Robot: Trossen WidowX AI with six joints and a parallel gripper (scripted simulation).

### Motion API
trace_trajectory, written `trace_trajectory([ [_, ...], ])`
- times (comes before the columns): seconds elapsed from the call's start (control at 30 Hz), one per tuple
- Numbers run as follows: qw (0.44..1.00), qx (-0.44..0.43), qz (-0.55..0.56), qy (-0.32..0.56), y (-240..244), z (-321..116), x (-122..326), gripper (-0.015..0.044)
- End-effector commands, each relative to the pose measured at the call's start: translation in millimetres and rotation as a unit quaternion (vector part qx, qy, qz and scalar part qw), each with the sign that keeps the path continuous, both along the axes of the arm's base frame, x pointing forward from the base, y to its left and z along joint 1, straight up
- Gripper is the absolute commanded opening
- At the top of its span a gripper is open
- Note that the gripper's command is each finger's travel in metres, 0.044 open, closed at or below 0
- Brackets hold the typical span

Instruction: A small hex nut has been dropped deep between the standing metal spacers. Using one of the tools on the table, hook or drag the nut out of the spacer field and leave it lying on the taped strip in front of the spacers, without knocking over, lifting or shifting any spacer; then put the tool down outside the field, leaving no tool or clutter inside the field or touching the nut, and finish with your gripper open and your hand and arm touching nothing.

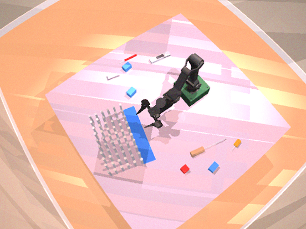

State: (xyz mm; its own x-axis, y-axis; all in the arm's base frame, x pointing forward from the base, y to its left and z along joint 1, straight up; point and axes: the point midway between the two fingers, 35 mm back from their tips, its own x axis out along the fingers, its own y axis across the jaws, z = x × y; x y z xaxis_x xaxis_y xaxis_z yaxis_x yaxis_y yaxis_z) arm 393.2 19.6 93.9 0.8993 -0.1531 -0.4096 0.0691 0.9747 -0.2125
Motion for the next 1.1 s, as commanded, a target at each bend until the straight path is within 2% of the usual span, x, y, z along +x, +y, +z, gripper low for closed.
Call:
trace_trajectory([
  [0.0,1.000,-0.004,-0.001,0.000,-0.8,0.0,0.0,0.0440],
  [0.5,1.000,0.009,0.012,0.014,9.5,-3.1,4.1,0.0440],
  [0.73,0.968,0.128,0.112,0.186,116.5,-29.1,15.2,0.0440],
  [0.9,0.913,0.203,0.136,0.327,185.3,-36.1,-6.8,0.0440],
  [1.07,0.858,0.244,0.126,0.434,228.8,-33.4,-35.6,0.0440],
])
